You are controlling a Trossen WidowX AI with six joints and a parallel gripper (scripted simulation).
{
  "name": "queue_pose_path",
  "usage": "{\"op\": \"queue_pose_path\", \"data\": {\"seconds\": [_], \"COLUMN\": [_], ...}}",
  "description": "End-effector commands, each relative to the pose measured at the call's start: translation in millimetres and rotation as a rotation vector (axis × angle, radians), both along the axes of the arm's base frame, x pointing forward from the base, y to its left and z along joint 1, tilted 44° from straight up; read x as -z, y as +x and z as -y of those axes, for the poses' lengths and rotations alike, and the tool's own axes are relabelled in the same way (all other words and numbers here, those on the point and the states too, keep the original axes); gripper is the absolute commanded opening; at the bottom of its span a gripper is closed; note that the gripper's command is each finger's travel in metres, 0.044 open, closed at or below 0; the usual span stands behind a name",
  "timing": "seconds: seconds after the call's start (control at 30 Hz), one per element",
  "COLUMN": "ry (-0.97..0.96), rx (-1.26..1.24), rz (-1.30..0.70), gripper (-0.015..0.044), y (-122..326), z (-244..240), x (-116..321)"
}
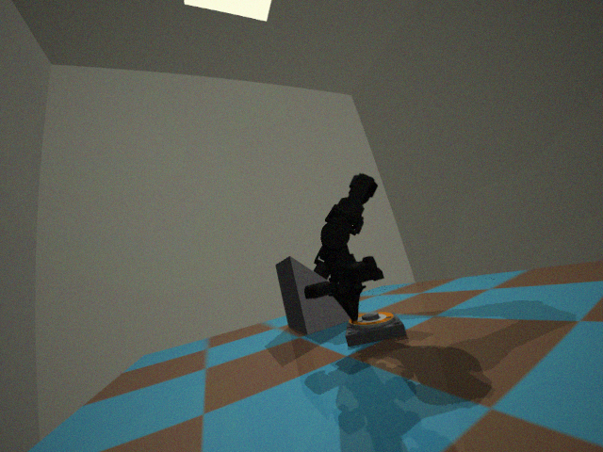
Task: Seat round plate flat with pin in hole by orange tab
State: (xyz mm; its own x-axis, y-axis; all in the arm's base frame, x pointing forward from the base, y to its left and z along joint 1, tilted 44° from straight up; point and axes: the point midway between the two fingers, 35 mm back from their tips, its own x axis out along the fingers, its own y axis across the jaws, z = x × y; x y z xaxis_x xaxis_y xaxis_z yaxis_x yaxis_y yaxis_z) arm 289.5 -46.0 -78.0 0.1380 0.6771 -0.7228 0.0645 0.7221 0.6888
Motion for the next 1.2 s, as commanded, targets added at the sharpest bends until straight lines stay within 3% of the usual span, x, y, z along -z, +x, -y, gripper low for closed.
{"op": "queue_pose_path", "data": {"seconds": [0.0,0.77,1.17], "ry": [-0.001,-0.001,-0.003], "rx": [-0.005,-0.005,-0.005], "rz": [-0.006,-0.007,-0.007], "gripper": [0.0000,0.0000,0.0000], "y": [-8,-26,-40], "z": [-1,-4,26], "x": [1,0,-33]}}
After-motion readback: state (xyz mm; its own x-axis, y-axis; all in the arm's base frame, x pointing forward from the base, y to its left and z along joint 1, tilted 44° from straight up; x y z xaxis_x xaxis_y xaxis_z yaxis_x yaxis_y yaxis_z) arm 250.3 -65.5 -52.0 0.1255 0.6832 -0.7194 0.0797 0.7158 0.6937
